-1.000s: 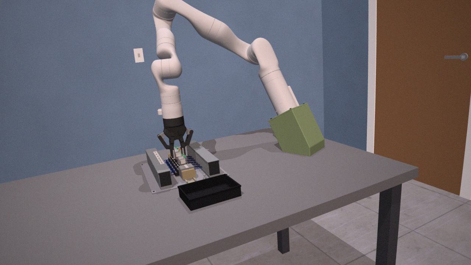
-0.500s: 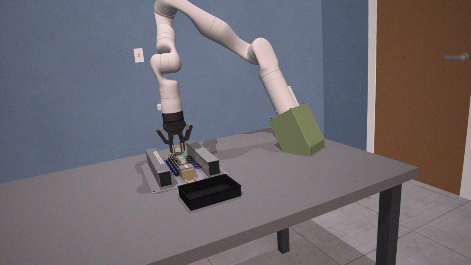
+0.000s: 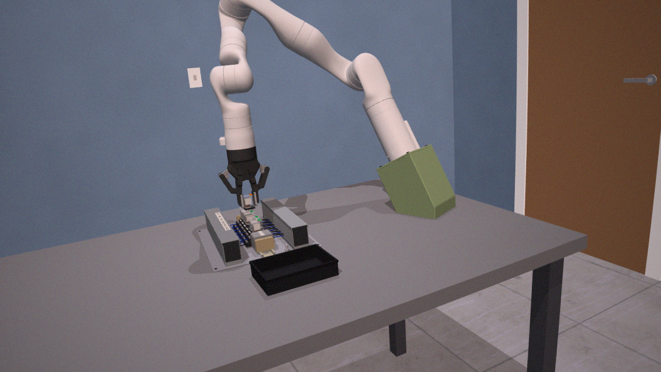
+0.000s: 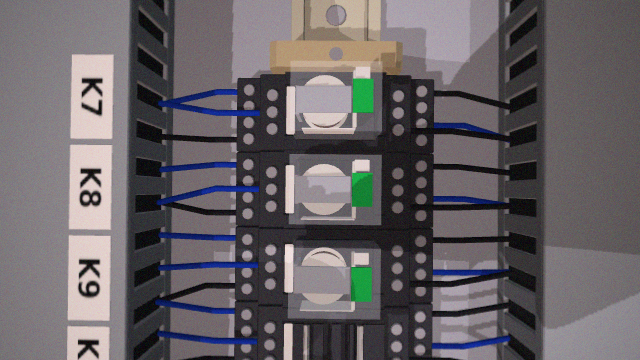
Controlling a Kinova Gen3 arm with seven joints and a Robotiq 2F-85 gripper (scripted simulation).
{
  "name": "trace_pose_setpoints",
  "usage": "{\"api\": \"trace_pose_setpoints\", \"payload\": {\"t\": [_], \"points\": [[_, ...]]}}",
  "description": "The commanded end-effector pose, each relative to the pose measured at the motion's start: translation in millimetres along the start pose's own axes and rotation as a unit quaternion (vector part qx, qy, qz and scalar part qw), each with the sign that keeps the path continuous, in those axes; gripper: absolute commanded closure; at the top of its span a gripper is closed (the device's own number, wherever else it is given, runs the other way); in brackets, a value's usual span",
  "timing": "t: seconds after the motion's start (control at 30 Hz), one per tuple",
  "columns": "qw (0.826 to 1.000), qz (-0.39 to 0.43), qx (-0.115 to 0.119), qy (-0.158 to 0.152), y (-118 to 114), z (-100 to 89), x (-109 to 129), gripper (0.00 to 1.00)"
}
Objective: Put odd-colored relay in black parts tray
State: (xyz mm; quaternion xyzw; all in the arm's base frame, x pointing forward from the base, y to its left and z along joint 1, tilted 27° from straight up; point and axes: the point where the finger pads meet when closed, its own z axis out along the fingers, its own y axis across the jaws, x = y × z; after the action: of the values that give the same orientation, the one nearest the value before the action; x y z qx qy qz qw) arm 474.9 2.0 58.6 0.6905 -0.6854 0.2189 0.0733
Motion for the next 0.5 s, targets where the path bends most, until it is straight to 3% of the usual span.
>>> {"api": "trace_pose_setpoints", "payload": {"t": [0.0, 0.47], "points": [[1.0, -0.005, 0.002, 0.001, -0.4, -9.8, 0.5, 1.0], [1.0, -0.005, 0.002, 0.001, -0.3, -25.1, 0.3, 1.0]]}}
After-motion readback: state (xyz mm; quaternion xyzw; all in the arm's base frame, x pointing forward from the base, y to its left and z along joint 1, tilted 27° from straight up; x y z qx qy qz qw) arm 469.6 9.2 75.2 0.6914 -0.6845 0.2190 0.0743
